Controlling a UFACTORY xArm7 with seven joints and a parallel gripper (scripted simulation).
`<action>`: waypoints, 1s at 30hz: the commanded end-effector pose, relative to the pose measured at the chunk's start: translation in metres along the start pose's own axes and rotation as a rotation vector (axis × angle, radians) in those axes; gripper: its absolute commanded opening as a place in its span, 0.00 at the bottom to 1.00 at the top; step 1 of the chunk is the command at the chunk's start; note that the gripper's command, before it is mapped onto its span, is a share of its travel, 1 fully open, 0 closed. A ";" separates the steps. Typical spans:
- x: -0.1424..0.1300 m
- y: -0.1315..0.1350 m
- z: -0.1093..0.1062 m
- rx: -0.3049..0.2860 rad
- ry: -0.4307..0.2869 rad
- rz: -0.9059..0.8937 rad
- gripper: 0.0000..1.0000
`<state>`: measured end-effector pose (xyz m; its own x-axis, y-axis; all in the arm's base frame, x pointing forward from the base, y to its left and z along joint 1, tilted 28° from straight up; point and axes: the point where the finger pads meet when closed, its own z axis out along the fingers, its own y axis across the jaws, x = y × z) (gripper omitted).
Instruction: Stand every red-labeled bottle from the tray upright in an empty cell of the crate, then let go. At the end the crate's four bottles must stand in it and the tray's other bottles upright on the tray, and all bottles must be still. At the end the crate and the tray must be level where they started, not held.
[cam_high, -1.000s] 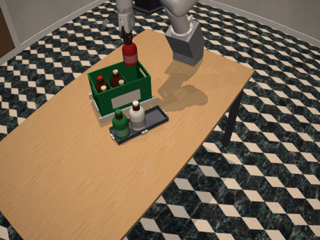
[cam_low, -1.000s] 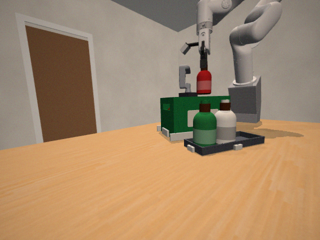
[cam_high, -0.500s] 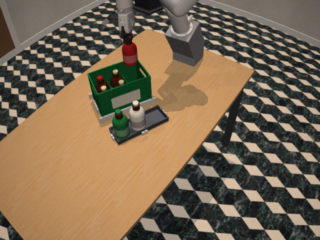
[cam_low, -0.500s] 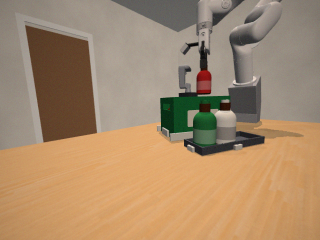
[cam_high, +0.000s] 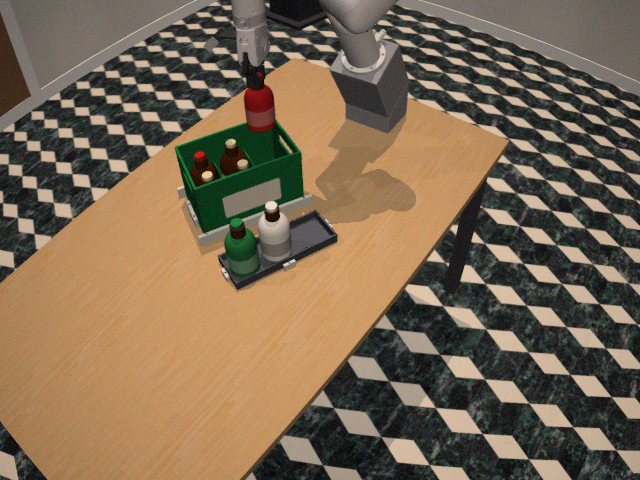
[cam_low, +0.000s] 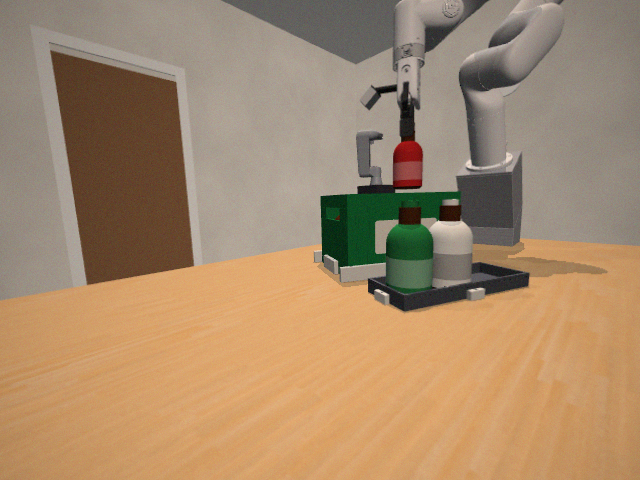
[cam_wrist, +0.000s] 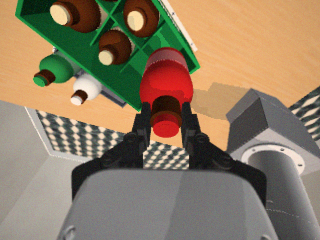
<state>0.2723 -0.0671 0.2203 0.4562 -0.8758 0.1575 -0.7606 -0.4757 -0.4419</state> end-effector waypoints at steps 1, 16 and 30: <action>0.001 -0.001 -0.001 0.003 0.003 0.000 0.00; 0.001 -0.001 0.010 0.003 0.003 0.000 0.00; 0.002 -0.001 0.025 0.003 0.003 0.000 0.00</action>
<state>0.2817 -0.0660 0.2016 0.4562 -0.8758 0.1576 -0.7606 -0.4757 -0.4417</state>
